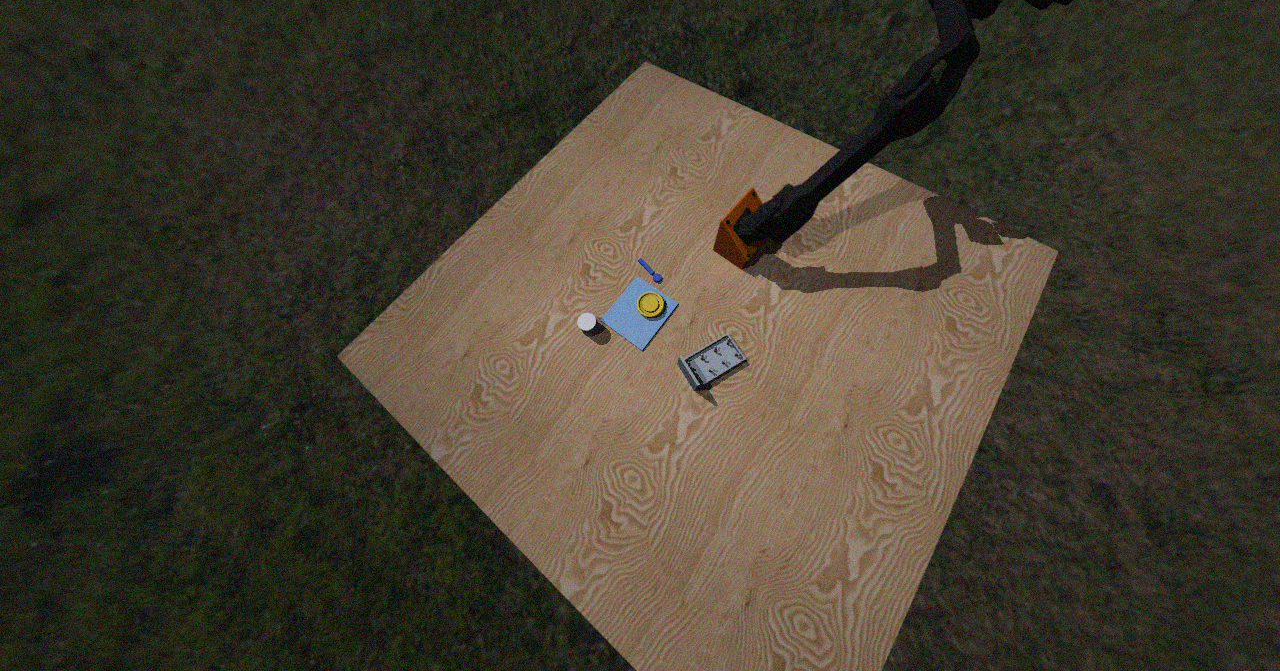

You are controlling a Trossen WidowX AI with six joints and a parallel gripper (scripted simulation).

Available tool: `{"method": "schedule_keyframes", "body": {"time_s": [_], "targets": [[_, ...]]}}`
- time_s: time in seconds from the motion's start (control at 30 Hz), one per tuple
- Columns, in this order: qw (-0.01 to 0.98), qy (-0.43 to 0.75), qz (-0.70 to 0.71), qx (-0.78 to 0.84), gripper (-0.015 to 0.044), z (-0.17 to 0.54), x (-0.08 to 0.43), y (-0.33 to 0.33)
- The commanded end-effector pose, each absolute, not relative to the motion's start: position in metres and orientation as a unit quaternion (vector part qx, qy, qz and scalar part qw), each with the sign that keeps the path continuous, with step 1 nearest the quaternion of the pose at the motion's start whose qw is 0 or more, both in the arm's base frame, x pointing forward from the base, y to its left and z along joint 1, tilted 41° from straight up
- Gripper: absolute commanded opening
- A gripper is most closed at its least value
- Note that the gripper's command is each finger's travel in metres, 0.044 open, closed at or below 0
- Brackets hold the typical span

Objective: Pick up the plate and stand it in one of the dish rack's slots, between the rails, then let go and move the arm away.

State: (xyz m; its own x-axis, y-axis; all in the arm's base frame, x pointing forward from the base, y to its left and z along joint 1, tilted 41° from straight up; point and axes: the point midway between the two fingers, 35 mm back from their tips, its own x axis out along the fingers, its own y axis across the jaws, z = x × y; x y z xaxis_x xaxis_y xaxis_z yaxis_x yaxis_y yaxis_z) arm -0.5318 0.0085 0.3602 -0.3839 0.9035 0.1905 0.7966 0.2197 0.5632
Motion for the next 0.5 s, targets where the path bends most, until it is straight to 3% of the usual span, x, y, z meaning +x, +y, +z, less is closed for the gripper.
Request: {"method": "schedule_keyframes", "body": {"time_s": [0.0,0.47], "targets": [[0.103,0.770,0.350,0.523,0.0400,0.360,-0.537,-0.006],[0.120,0.751,0.460,0.458,0.0400,0.358,-0.546,-0.048]]}}
